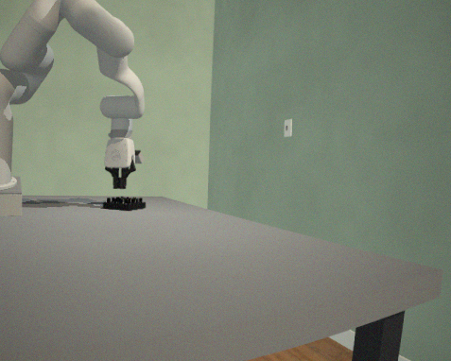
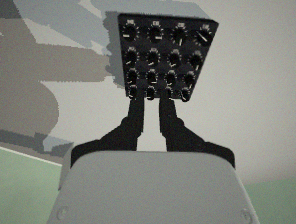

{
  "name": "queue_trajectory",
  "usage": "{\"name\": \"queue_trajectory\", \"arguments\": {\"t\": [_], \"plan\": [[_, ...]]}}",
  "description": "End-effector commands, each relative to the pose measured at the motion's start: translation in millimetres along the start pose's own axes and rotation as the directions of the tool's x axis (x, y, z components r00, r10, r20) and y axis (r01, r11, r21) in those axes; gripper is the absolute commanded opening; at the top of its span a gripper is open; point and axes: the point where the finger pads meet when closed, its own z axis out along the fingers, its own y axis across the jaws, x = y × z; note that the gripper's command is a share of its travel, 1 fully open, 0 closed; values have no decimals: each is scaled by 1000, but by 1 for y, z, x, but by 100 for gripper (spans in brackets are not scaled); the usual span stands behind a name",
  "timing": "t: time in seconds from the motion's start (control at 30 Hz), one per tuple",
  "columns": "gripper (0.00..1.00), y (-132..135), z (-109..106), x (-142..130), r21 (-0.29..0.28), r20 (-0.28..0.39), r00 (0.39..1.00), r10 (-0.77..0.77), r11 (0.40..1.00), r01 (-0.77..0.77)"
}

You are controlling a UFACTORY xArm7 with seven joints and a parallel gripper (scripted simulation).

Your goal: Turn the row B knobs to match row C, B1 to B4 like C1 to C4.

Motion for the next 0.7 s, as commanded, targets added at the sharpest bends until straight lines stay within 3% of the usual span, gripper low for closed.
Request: {"name": "queue_trajectory", "arguments": {"t": [0.0,0.67], "plan": [[19,0,3,1,-2,-3,1000,0,1000,0],[19,0,23,2,-2,-3,1000,-1,1000,0]]}}
